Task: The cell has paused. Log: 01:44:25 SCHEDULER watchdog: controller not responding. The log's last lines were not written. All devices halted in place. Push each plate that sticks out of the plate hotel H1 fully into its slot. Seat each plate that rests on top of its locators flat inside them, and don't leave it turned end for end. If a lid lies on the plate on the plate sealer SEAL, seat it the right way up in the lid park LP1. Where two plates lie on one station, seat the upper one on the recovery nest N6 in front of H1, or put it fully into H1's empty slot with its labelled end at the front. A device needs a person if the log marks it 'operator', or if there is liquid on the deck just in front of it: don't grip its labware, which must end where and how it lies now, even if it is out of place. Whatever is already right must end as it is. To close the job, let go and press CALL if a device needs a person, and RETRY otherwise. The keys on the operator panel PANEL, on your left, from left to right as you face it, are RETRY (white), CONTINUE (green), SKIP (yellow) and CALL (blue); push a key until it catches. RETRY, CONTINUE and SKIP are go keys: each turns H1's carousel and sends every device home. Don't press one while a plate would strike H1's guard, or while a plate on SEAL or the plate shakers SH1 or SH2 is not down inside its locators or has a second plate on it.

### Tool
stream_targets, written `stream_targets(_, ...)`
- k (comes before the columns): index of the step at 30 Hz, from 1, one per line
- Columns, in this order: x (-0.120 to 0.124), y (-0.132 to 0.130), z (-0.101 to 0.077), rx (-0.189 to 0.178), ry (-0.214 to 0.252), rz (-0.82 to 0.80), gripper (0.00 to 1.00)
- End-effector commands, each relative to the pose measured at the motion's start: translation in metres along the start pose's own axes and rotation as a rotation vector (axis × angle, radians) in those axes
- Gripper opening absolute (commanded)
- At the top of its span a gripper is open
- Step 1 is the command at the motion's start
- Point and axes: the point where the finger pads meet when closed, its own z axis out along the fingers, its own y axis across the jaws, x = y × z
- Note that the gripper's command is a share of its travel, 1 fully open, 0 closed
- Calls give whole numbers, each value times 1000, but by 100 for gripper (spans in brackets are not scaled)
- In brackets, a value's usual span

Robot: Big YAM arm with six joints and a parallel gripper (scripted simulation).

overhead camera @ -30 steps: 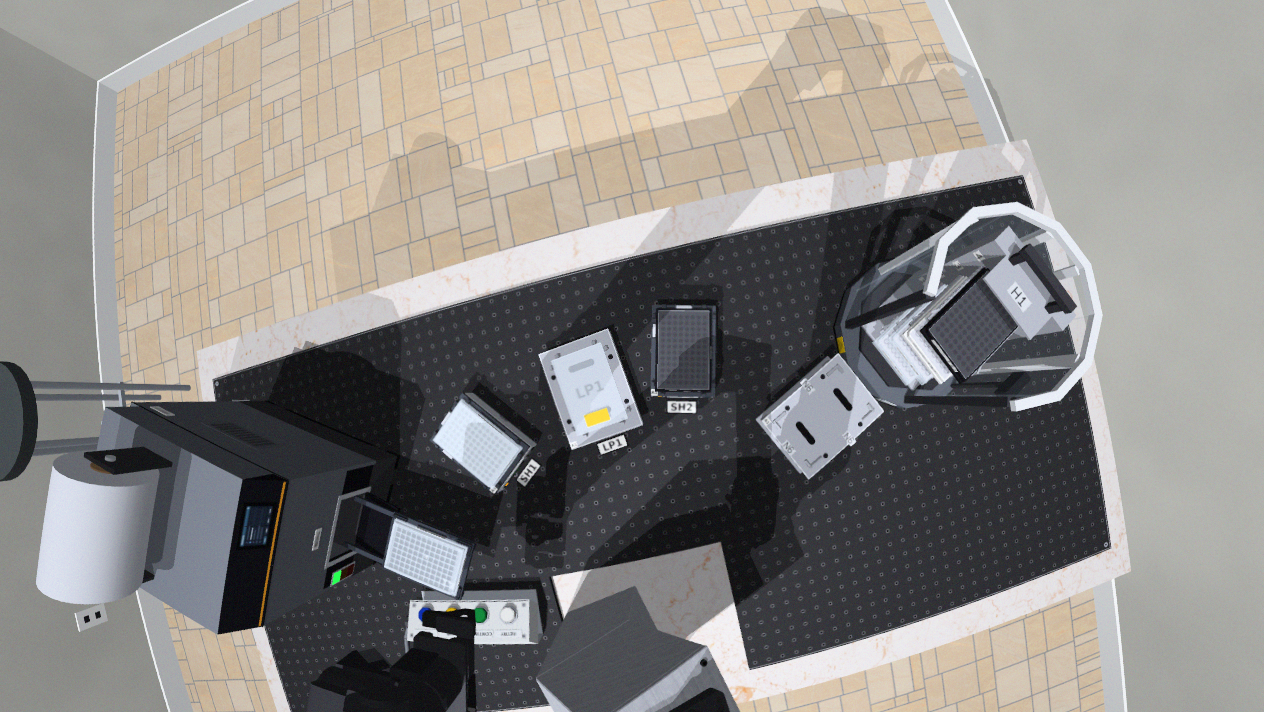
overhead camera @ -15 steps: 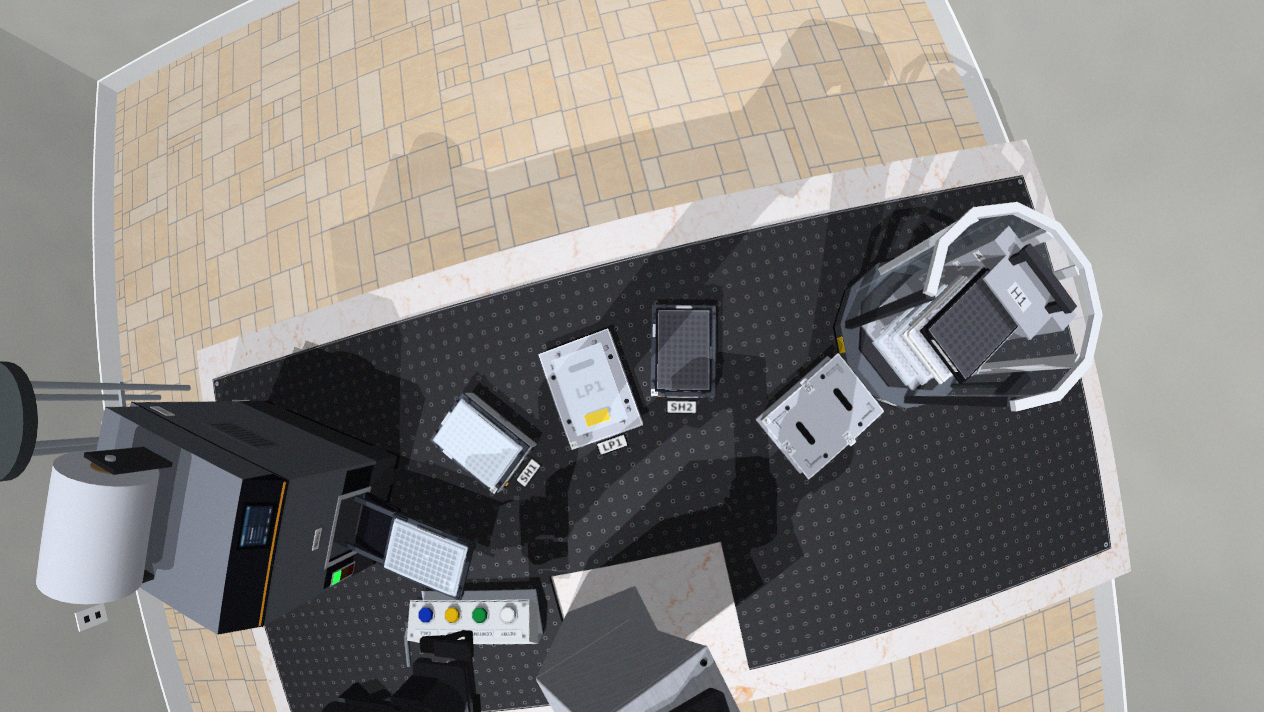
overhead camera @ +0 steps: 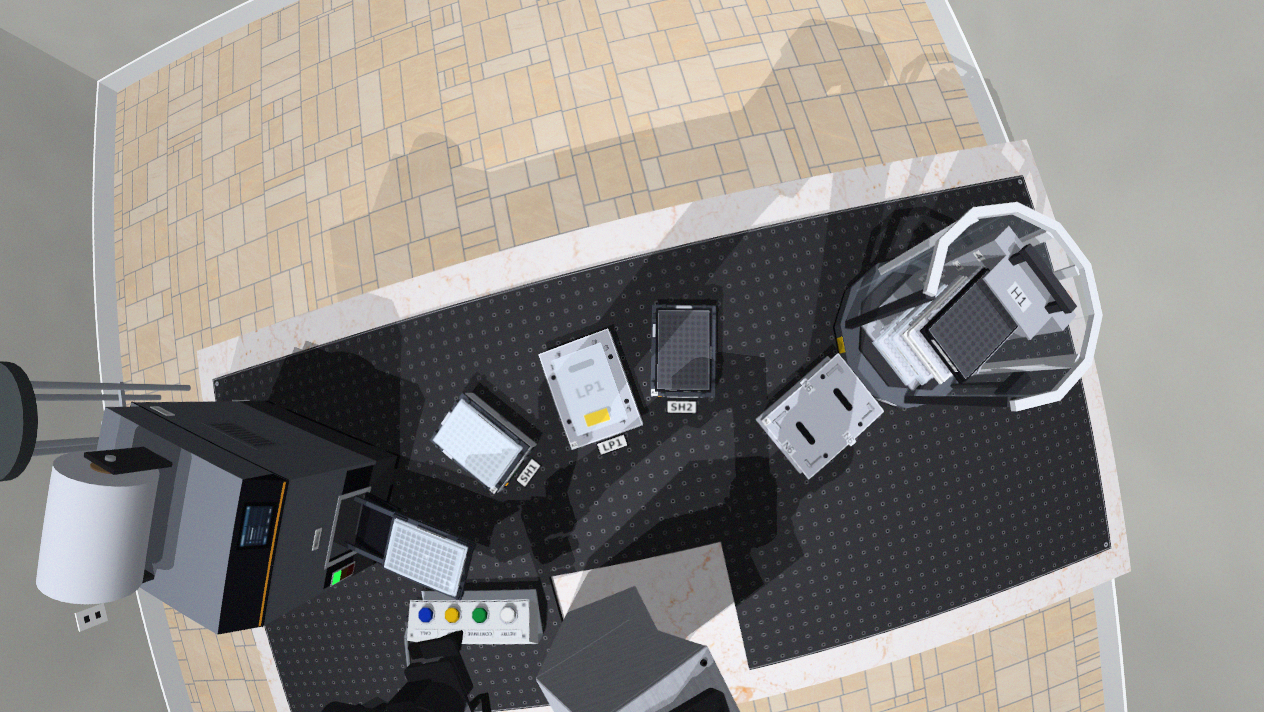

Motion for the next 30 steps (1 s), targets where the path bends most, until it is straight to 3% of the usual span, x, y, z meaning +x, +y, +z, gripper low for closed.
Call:
stream_targets(1, -10, -4, -6, 7, -27, -124, 100)
stream_targets(30, -10, -4, -6, 15, -24, -707, 100)
